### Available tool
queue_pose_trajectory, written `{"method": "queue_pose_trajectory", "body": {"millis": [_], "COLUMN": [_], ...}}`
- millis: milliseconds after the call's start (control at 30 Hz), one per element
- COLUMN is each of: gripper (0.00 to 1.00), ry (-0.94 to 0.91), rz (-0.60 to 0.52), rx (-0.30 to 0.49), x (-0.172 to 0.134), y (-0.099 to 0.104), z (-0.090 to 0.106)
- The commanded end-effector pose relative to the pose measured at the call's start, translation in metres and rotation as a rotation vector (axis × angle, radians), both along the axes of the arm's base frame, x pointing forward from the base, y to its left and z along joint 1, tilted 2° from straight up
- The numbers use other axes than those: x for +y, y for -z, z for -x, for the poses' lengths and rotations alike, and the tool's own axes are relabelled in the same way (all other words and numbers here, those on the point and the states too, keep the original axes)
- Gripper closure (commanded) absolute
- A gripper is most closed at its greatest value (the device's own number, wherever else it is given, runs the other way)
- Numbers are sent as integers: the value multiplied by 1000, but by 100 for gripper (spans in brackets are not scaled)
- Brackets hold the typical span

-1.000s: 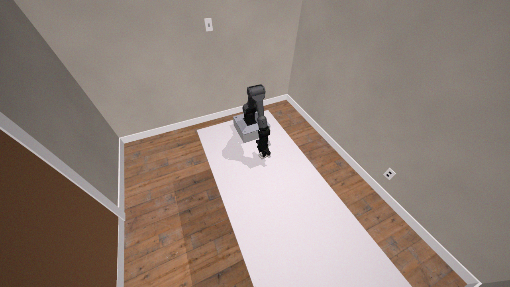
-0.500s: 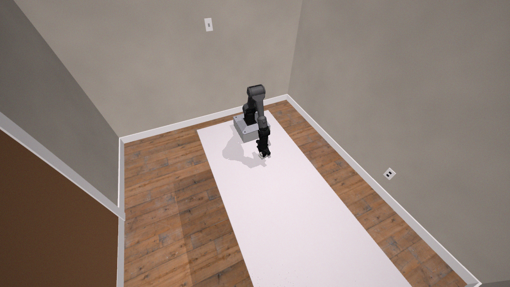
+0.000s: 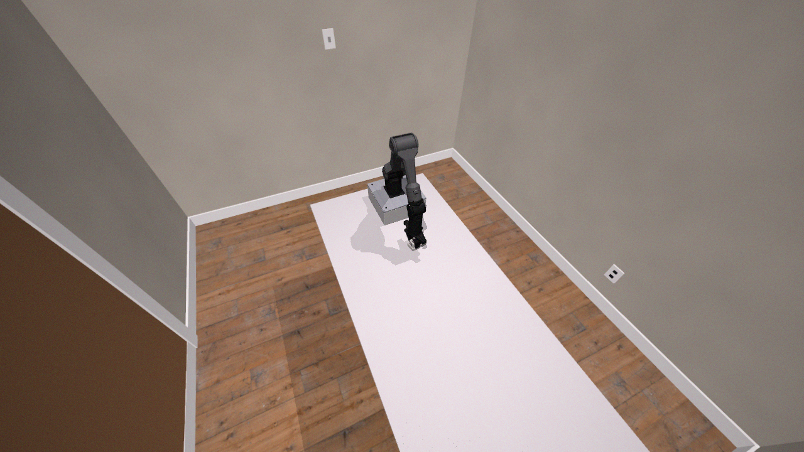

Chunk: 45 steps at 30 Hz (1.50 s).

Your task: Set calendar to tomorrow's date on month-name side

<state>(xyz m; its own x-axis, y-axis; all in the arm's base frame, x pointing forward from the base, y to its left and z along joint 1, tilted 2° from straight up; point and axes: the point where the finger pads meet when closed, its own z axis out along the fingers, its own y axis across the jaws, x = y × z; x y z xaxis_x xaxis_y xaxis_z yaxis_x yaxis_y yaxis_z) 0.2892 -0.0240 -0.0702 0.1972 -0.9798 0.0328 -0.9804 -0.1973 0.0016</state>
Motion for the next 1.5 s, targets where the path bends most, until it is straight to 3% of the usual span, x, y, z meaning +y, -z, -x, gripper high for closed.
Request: {"method": "queue_pose_trajectory", "body": {"millis": [0, 300, 933, 1200, 1233, 1467], "gripper": [36, 36, 36, 36, 0, 0], "ry": [0, 0, 0, 0, 0, 0], "rz": [1, 0, 0, 0, 0, 0], "rx": [2, -3, -4, -1, -1, -1], "x": [0, 0, 3, 3, 3, 3], "y": [1, -9, -86, -90, -90, -90], "z": [1, -1, 0, 0, 0, 0]}}
